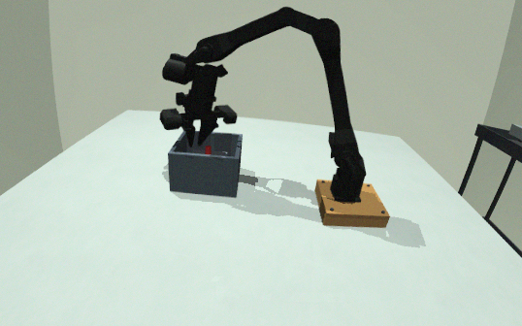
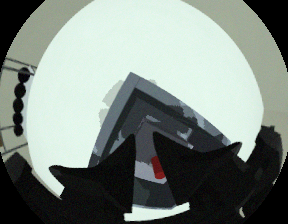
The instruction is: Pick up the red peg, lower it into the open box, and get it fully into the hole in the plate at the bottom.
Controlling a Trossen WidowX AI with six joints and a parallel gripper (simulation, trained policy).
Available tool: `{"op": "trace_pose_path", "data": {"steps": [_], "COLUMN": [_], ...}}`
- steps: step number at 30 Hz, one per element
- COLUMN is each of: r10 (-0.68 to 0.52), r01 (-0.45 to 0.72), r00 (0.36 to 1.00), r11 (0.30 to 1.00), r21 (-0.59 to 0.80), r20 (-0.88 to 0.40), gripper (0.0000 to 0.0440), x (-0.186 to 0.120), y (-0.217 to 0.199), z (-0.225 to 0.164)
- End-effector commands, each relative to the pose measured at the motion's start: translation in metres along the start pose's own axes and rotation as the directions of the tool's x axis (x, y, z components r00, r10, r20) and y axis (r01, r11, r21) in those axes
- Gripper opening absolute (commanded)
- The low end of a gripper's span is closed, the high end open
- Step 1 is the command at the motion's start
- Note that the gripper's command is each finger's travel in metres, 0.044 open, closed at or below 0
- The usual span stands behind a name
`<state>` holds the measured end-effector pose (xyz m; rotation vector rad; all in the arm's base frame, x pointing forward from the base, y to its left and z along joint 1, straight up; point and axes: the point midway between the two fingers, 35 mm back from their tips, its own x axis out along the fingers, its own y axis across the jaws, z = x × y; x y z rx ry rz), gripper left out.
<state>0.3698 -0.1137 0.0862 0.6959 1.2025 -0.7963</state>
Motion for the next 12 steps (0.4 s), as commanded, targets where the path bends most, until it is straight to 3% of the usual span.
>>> {"op": "trace_pose_path", "data": {"steps": [1, 12], "r10": [-0.004, -0.028], "r01": [0.004, 0.027], "r00": [1.0, 0.998], "r11": [1.0, 0.999], "r21": [-0.01, -0.017], "r20": [-0.011, -0.047], "gripper": [0.0093, 0.008], "x": [0.003, 0.013], "y": [0.0, -0.008], "z": [0.006, 0.024]}}
